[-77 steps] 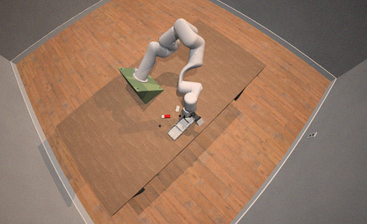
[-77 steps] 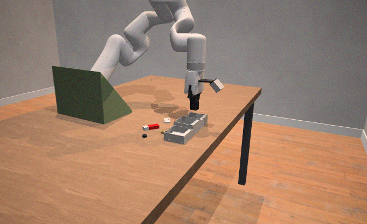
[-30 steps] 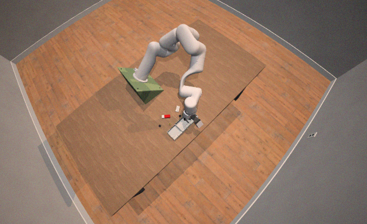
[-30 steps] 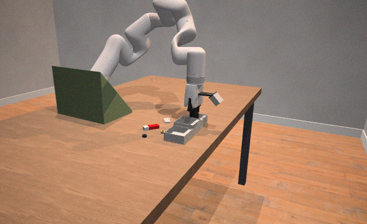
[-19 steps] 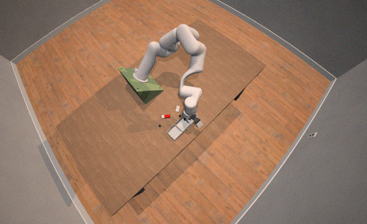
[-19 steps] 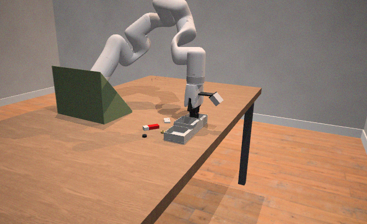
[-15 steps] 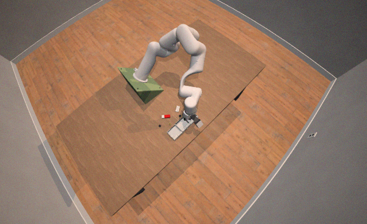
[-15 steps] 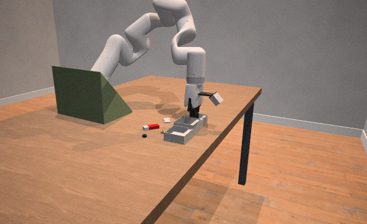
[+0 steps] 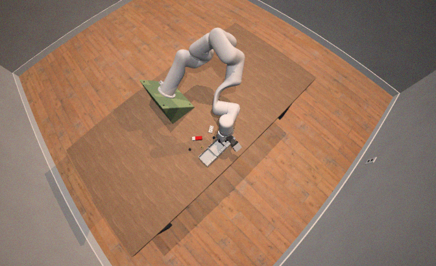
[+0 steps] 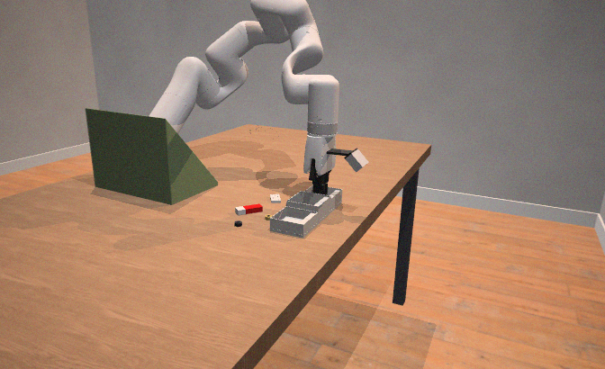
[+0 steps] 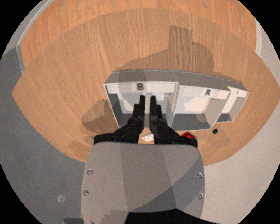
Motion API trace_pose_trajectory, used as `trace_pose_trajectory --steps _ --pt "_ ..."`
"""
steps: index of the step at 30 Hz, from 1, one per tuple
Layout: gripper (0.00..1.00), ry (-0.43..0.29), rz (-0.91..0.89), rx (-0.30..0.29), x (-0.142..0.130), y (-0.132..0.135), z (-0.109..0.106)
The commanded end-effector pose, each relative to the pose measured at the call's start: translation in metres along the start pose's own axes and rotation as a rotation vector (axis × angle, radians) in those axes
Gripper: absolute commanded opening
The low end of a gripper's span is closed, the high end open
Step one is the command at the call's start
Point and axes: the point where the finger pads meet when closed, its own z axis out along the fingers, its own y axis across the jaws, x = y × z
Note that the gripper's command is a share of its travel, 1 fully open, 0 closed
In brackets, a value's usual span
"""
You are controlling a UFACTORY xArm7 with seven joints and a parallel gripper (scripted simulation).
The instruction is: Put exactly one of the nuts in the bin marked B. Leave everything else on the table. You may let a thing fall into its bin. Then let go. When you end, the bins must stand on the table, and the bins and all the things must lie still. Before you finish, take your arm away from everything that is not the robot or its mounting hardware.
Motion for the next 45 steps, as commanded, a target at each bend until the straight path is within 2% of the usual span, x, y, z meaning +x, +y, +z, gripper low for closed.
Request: trace_pose_trajectory --steps 1,15,22,28,39,41,45 --pt "0.07 0.004 0.0 -0.002 0.001 0.001 -0.007" --pt "0.07 0.004 0.0 -0.002 0.001 0.001 -0.023" --pt "0.07 0.004 0.0 -0.002 0.001 0.001 -0.051" --pt "0.07 0.005 0.0 -0.002 0.001 0.001 -0.054" --pt "0.07 0.004 0.0 -0.002 0.001 0.001 -0.146" --pt "0.07 0.004 0.0 -0.002 0.001 0.001 -0.146" --pt "0.07 0.004 0.0 -0.002 0.001 0.001 -0.179"
